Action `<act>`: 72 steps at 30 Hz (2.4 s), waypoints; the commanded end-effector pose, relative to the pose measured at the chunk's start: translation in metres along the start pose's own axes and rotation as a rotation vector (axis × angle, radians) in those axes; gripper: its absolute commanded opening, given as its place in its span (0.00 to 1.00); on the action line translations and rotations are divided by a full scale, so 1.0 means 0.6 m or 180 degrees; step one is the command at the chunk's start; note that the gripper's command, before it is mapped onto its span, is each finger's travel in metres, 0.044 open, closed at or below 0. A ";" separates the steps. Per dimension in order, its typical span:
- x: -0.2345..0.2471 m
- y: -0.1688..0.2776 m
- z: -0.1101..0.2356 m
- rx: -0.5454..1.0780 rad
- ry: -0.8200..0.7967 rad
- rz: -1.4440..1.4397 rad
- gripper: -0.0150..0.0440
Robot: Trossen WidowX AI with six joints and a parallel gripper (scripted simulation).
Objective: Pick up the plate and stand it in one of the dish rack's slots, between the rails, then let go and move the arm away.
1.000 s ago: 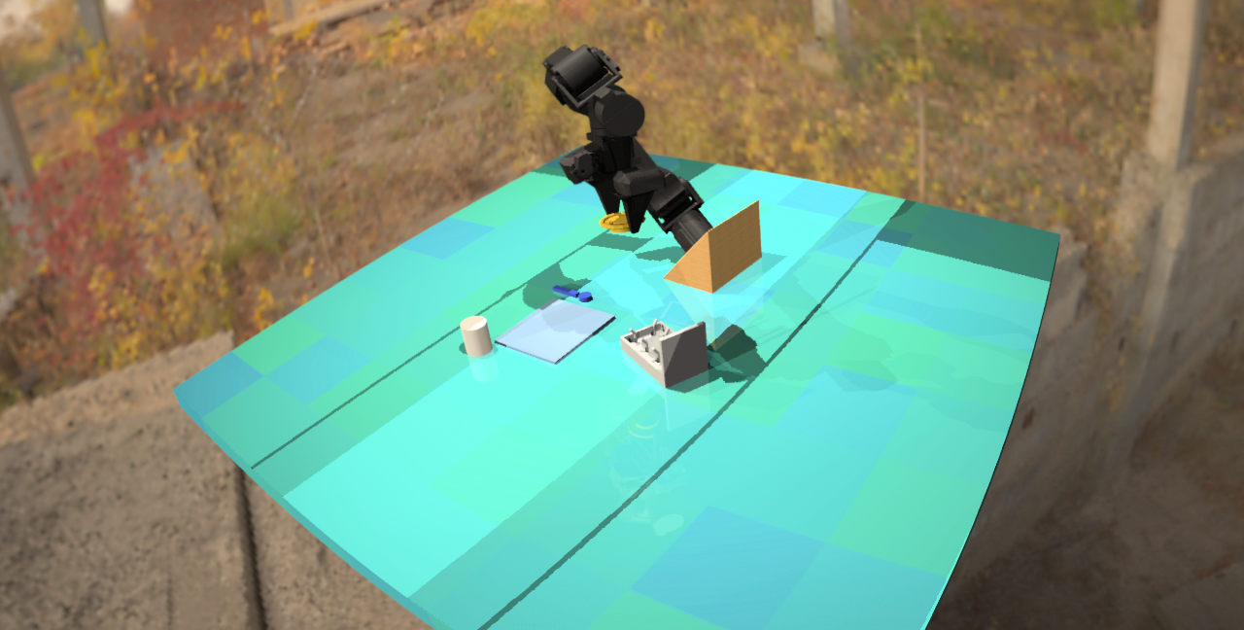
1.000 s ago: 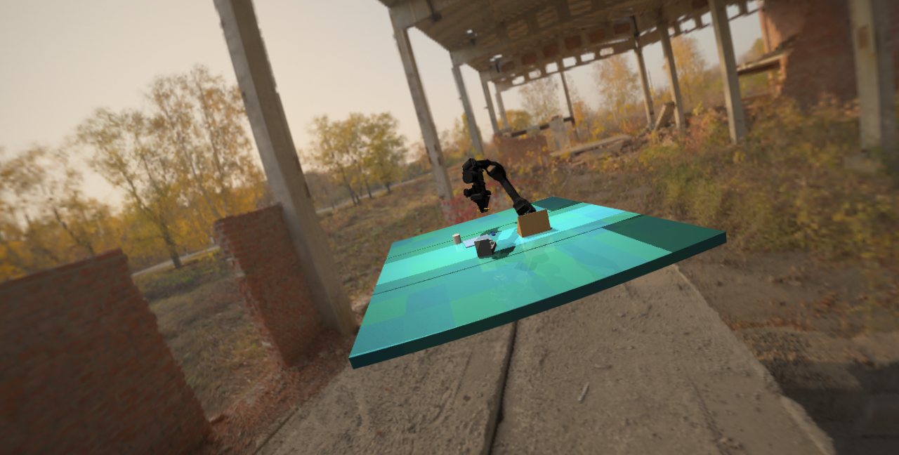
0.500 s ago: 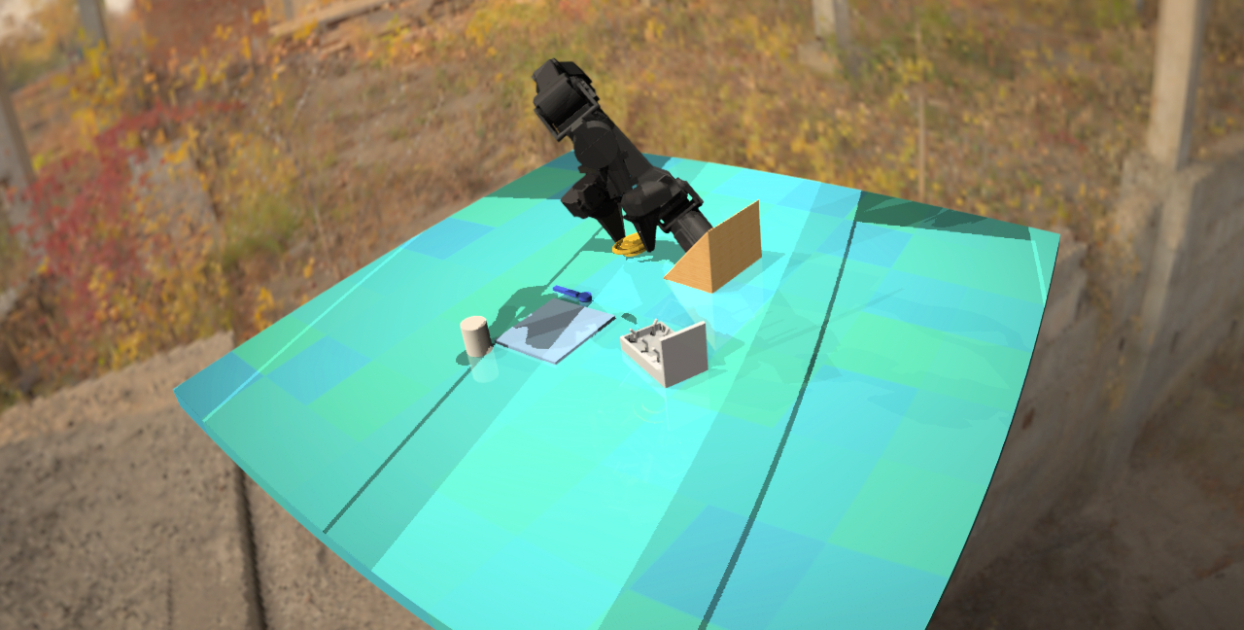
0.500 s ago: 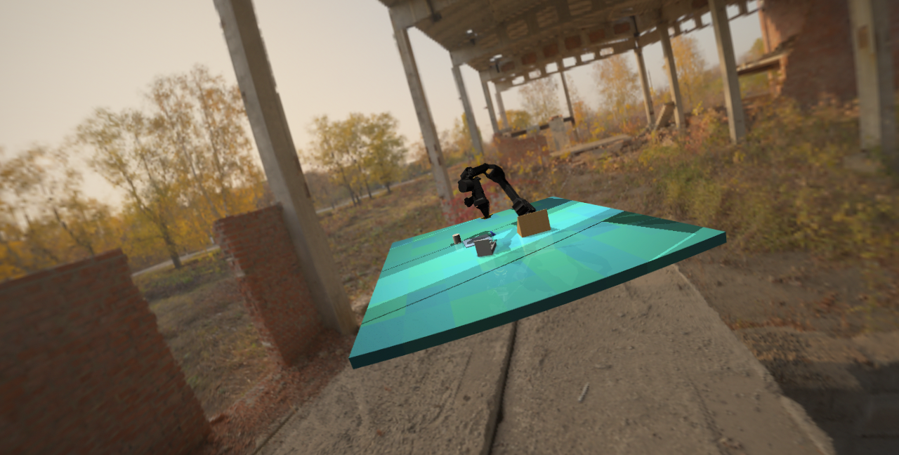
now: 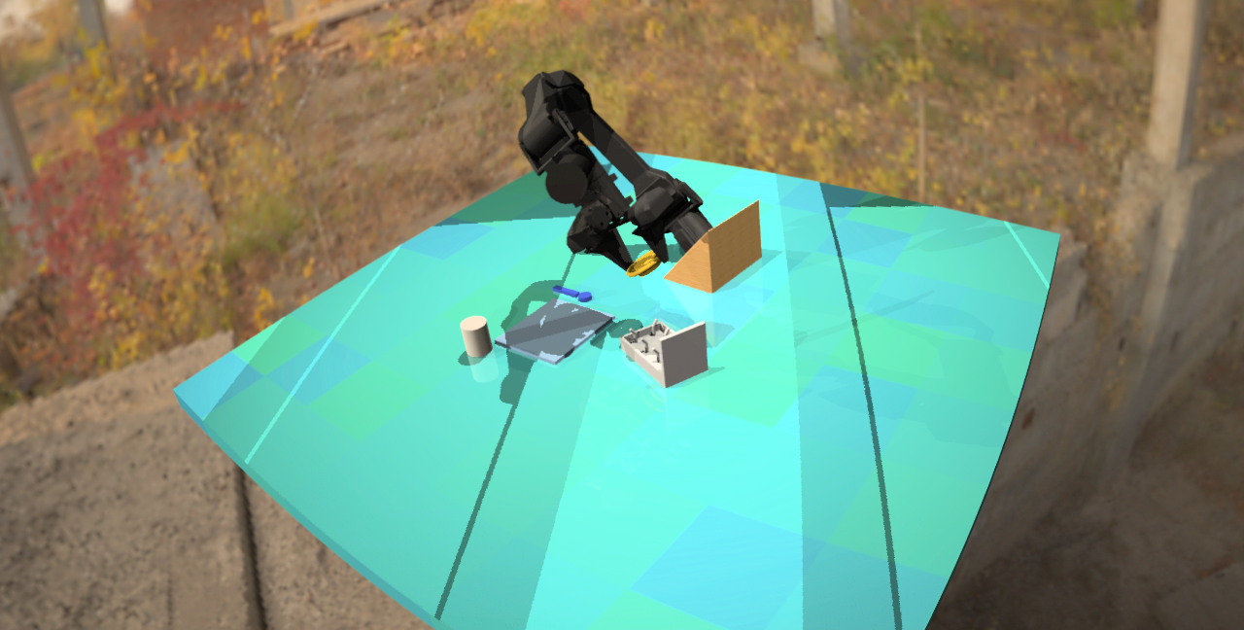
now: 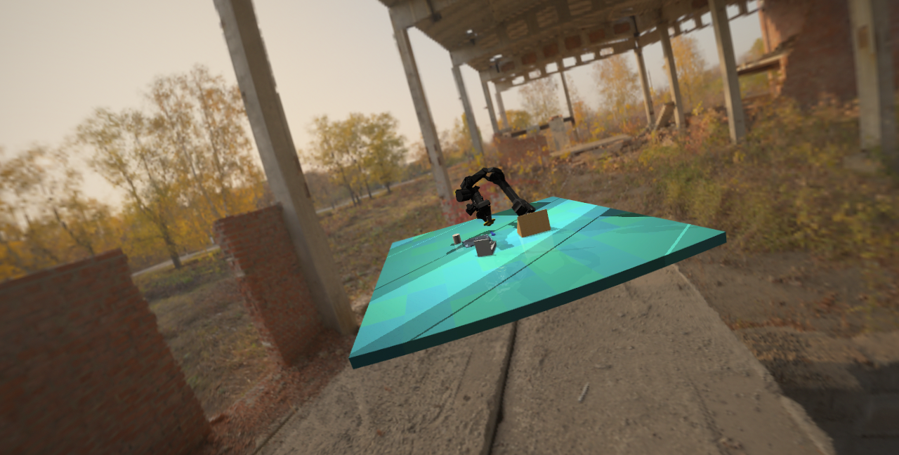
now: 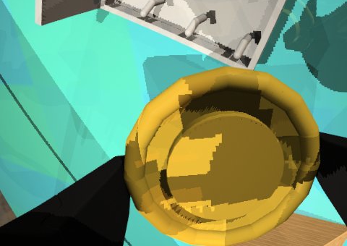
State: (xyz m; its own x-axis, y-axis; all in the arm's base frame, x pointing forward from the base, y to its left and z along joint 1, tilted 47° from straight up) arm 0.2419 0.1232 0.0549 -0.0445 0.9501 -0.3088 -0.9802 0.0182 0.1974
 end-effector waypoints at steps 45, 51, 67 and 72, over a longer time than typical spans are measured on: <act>-0.072 -0.030 -0.102 -0.1761 -0.1987 0.2697 0.25; -0.084 -0.030 -0.107 -0.2236 -0.1986 0.3010 0.25; -0.117 -0.020 -0.113 -0.3582 -0.1537 0.3787 0.25; -0.124 -0.016 -0.113 -0.3870 -0.1349 0.3943 0.25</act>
State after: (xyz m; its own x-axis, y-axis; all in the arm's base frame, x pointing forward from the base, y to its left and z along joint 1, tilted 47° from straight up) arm 0.2429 0.0315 0.0115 -0.9427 0.2609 -0.2080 -0.0526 -0.7317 -0.6796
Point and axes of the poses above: the point midway between the two fingers, 35 mm back from their tips, its own z axis back along the fingers, its own x axis across the jaws, y = z × x, the point moved 2 cm from there along z, back along the fingers
